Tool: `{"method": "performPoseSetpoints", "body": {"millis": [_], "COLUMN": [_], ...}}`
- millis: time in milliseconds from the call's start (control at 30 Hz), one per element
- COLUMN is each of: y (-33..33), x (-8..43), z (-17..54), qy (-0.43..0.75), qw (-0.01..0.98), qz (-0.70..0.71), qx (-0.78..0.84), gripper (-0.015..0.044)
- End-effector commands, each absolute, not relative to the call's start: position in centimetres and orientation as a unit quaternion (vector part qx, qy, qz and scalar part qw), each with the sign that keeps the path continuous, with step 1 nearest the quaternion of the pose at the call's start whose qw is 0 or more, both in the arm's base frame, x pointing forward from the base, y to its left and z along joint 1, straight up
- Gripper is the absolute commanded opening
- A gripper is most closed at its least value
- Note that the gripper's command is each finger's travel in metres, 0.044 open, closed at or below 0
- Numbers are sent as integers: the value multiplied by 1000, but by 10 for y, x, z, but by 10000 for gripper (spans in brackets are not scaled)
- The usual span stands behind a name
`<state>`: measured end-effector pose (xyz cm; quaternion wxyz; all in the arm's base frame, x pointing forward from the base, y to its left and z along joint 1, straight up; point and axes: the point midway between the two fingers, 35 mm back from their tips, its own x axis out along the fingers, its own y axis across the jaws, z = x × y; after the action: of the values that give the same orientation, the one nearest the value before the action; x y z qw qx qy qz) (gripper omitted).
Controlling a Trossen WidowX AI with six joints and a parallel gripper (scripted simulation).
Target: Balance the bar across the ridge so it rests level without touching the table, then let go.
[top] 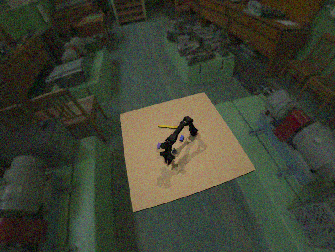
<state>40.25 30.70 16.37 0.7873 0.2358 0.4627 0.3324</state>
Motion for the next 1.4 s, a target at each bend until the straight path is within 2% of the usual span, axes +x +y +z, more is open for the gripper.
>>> {"method": "performPoseSetpoints", "body": {"millis": [0, 633, 1367], "y": [276, 129, -29], "x": [412, 438, 400], "z": [158, 138, 121], "qy": [465, 491, 548], "qw": [800, 834, 820], "qz": [304, 148, -12], "qx": [225, 203, 167], "gripper": [315, 315, 315]}}
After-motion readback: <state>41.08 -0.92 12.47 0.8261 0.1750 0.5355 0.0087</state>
